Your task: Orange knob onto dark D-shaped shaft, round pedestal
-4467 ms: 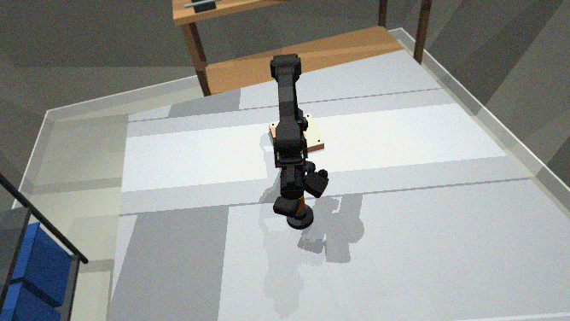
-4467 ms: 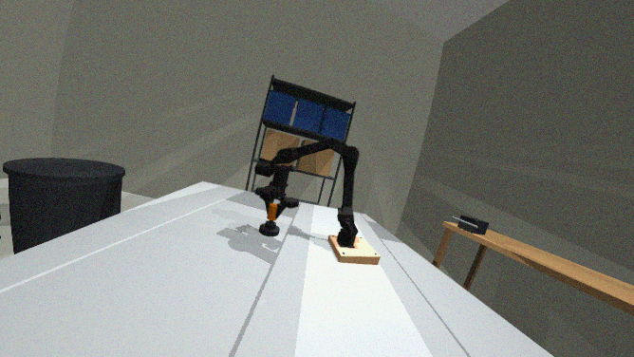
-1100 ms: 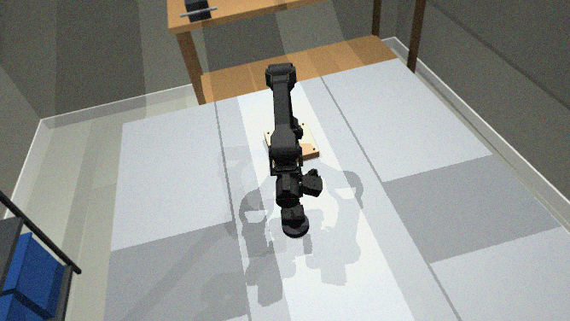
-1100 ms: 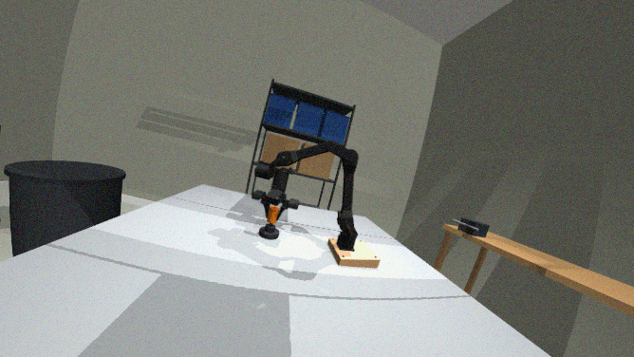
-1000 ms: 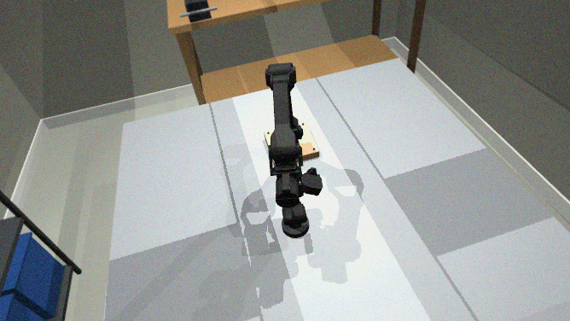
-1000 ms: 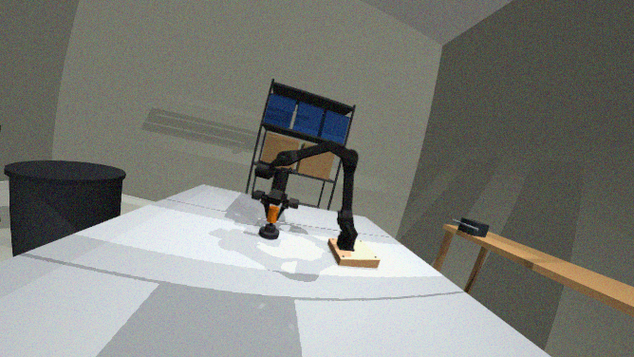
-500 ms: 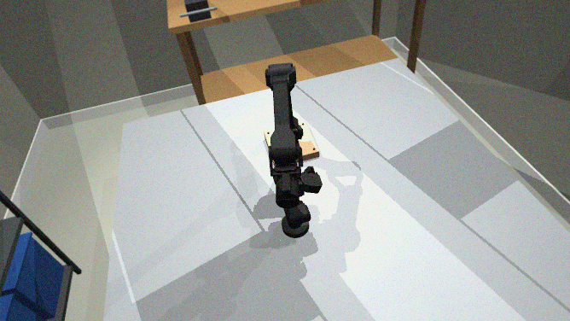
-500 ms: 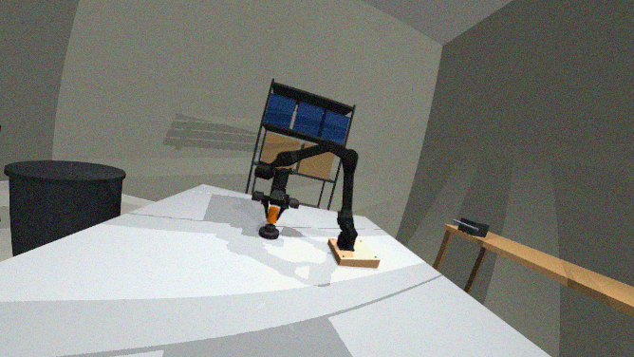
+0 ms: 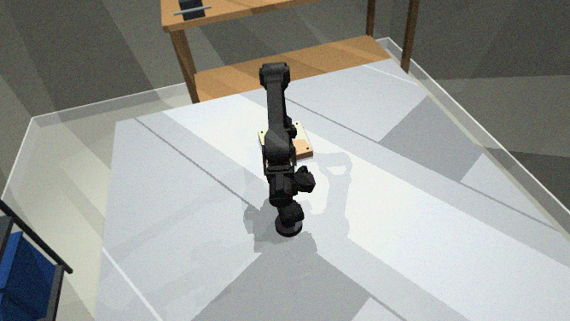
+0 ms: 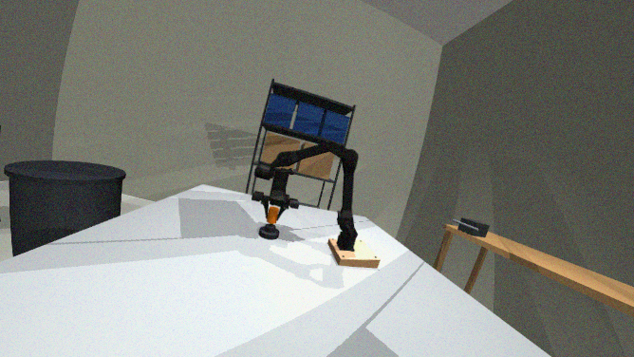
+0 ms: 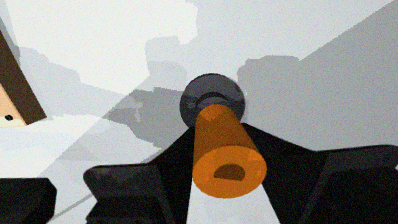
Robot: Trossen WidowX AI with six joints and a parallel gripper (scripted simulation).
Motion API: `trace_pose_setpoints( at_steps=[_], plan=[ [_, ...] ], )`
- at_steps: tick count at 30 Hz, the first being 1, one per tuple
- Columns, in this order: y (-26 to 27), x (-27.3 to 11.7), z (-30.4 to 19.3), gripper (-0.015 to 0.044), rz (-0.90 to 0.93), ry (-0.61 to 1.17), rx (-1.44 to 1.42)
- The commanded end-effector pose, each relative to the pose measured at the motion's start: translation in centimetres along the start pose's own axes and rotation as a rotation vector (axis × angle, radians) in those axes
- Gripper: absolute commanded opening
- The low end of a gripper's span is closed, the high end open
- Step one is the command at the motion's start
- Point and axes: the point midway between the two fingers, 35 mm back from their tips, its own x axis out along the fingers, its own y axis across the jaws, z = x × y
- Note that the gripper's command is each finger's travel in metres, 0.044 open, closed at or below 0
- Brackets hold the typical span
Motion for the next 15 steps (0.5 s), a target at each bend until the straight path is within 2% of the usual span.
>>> trace_pose_setpoints(
  at_steps=[1,11,15],
  plan=[
    [-0.08,0.09,0.00,0.0000,-0.003,0.000,-0.006],
    [-0.07,-0.47,0.03,0.0000,-0.003,0.000,-0.006],
    [-0.09,-0.50,0.02,0.0000,-0.003,0.000,-0.092]
  ],
)
